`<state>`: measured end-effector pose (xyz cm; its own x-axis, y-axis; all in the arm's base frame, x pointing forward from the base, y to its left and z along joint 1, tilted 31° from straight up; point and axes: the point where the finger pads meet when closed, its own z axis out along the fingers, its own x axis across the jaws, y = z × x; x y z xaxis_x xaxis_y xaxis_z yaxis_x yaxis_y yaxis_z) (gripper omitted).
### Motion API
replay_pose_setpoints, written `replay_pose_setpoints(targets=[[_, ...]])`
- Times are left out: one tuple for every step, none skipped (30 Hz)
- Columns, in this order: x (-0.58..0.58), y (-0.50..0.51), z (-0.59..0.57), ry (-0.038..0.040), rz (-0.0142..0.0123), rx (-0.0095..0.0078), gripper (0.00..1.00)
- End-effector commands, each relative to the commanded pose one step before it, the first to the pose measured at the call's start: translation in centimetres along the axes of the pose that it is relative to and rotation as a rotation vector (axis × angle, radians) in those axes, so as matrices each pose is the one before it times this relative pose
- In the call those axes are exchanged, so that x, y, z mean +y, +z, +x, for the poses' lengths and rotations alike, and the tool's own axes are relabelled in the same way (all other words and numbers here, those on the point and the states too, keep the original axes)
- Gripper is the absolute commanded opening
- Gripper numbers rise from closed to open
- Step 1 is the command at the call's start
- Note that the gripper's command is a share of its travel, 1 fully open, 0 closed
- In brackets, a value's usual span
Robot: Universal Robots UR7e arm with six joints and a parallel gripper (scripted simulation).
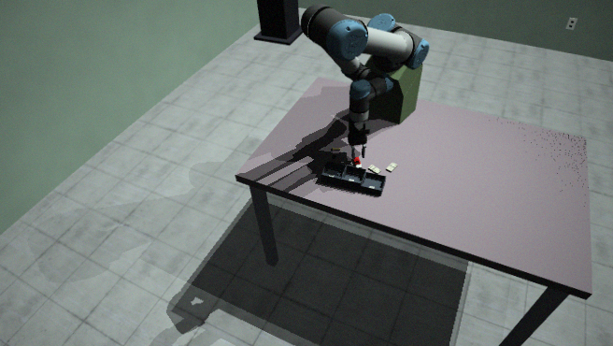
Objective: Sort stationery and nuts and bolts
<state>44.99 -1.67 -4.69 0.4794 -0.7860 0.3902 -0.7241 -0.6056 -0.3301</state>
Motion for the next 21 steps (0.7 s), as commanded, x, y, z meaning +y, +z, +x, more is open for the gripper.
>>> replay_pose_setpoints(targets=[[-0.082, 1.956, 0.078, 0.00009, 0.00236, 0.00331, 0.75], [-0.004, 0.401, 0.004, 0.0, 0.0, 0.0, 0.75], [-0.004, 0.4, 0.005, 0.0, 0.0, 0.0, 0.75], [0.0, 0.0, 0.0, 0.0, 0.0, 0.0, 0.75], [0.0, 0.0, 0.0, 0.0, 0.0, 0.0, 0.75], [-0.004, 0.102, 0.004, 0.0, 0.00001, 0.00001, 0.75], [-0.005, 0.001, 0.004, 0.0, 0.0, 0.0, 0.75], [-0.005, 0.001, 0.004, 0.0, 0.0, 0.0, 0.75], [-0.004, 0.001, 0.004, 0.0, 0.0, 0.0, 0.75], [-0.003, 0.133, 0.003, 0.0, 0.0, 0.0, 0.75], [-0.002, 0.133, 0.002, 0.0, 0.0, 0.0, 0.75], [0.0, 0.133, 0.001, 0.0, 0.0, 0.0, 0.75], [0.001, 0.133, 0.0, 0.0, 0.0, 0.0, 0.75], [0.002, 0.133, -0.001, 0.0, 0.0, 0.0, 0.75], [0.003, 0.133, -0.002, 0.0, 0.0, 0.0, 0.75], [0.003, 0.133, -0.003, 0.0, 0.0, 0.0, 0.75], [0.003, 0.133, -0.003, 0.0, 0.0, 0.0, 0.75], [0.003, 0.133, -0.003, 0.0, 0.0, 0.0, 0.75], [0.004, 0.0, -0.004, 0.0, 0.0, 0.0, 0.75], [0.003, 0.0, -0.003, 0.0, 0.0, 0.0, 0.75], [0.0, 0.0, 0.0, 0.0, 0.0, 0.0, 0.75]])
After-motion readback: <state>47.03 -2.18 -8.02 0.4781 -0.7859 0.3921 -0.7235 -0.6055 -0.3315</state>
